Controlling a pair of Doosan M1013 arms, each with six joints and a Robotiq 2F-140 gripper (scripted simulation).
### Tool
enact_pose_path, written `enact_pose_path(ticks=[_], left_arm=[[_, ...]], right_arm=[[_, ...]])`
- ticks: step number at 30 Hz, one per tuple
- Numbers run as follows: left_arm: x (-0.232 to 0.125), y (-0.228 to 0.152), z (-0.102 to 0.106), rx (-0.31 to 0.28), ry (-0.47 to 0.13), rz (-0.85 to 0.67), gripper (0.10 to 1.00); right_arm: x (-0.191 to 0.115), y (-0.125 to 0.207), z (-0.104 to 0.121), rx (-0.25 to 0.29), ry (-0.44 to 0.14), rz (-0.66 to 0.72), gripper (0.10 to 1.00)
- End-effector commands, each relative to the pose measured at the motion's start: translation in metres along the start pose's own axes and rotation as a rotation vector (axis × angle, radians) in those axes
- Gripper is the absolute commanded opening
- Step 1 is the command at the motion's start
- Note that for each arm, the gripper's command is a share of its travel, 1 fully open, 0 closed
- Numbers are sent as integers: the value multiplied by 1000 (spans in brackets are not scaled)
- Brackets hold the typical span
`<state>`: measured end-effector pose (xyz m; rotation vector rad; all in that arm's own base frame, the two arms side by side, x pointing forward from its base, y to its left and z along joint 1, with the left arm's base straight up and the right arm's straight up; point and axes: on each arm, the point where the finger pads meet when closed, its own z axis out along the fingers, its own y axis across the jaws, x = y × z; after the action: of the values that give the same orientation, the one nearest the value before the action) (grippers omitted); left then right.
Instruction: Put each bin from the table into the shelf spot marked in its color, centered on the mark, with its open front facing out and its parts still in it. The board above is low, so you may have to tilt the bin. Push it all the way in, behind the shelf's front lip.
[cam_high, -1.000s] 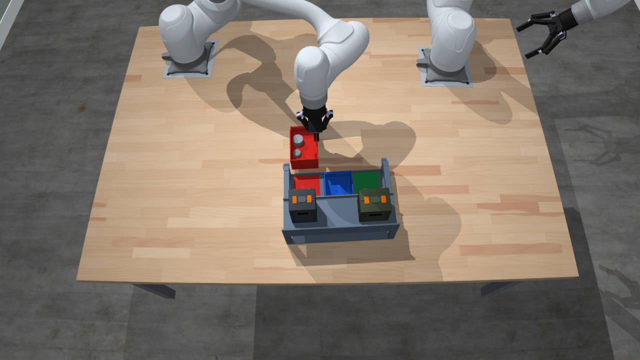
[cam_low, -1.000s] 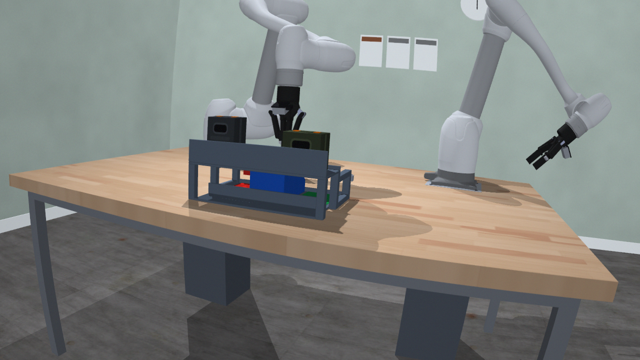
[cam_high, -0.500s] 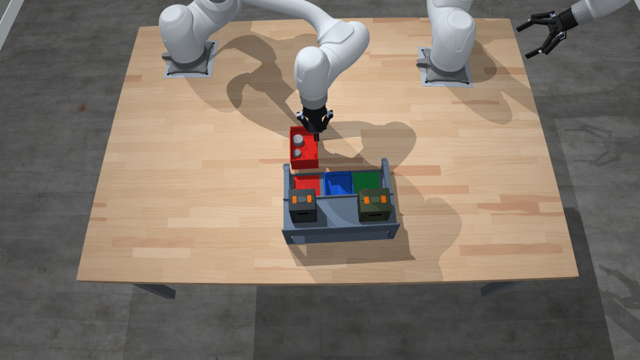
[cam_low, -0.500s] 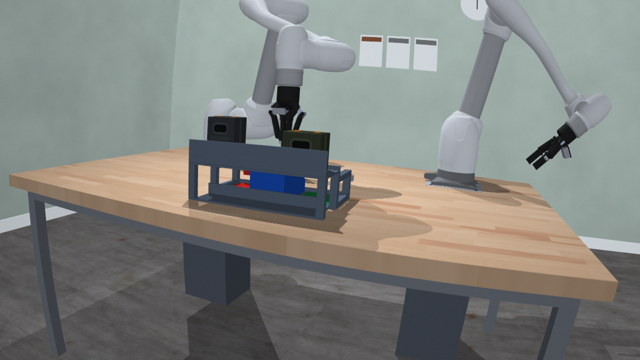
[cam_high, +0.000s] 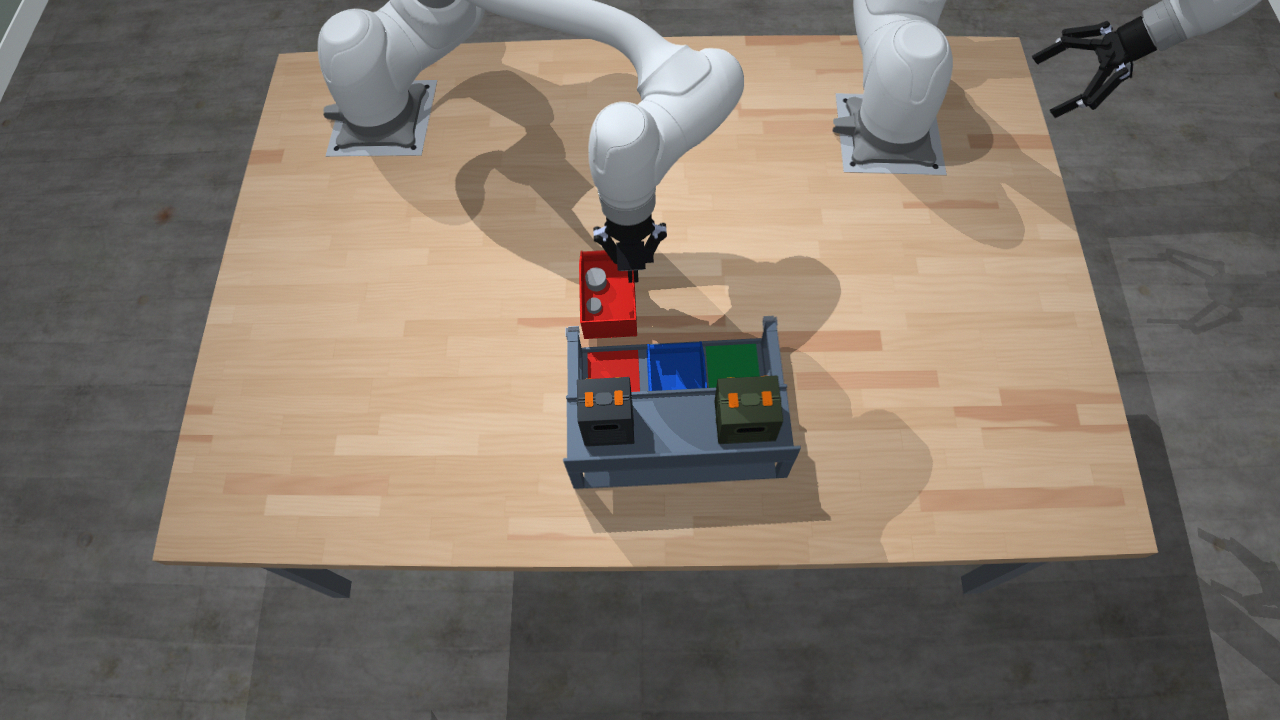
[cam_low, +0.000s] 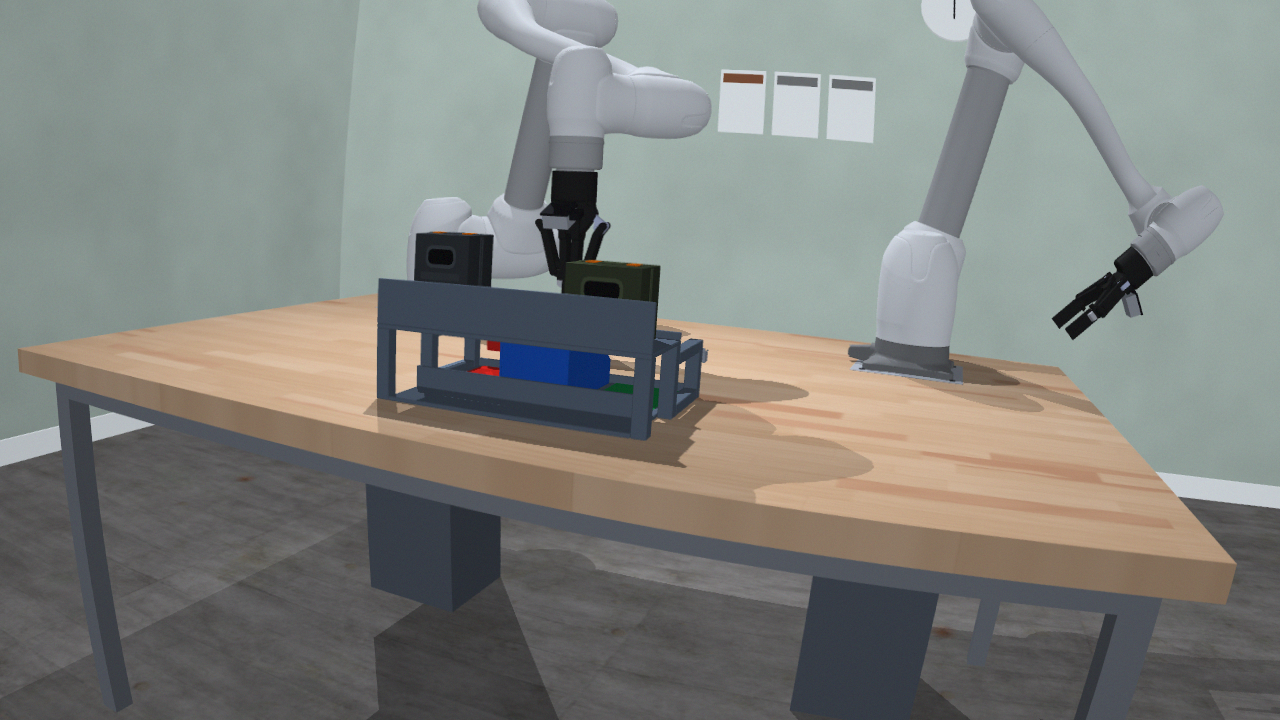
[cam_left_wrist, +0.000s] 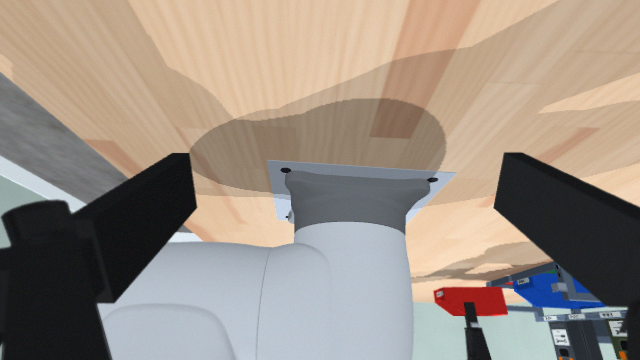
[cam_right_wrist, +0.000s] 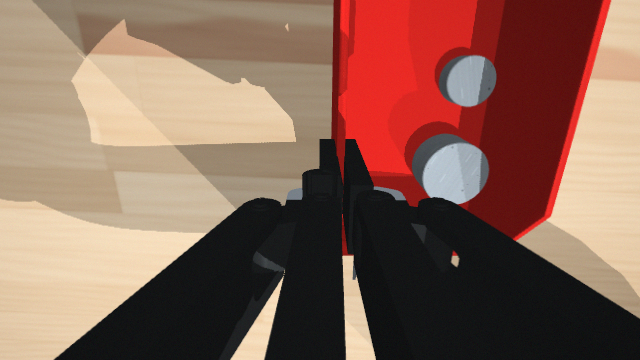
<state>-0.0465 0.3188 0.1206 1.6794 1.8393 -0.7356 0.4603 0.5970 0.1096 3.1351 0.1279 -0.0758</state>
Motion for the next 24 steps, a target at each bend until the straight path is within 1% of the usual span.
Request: enact_pose_path(ticks=[1, 9, 11, 18, 24], left_arm=[[0, 0, 0, 0, 1, 0, 1000], [0, 0, 0, 0, 1, 0, 1000], [0, 0, 0, 0, 1, 0, 1000], [0, 0, 0, 0, 1, 0, 1000], [0, 0, 0, 0, 1, 0, 1000]], right_arm=[[1, 0, -2, 1, -20, 0, 99], [4, 0, -6, 0, -78, 0, 99], [4, 0, -6, 0, -78, 0, 99], [6, 0, -10, -1, -125, 0, 99], [7, 0, -12, -1, -154, 0, 99]])
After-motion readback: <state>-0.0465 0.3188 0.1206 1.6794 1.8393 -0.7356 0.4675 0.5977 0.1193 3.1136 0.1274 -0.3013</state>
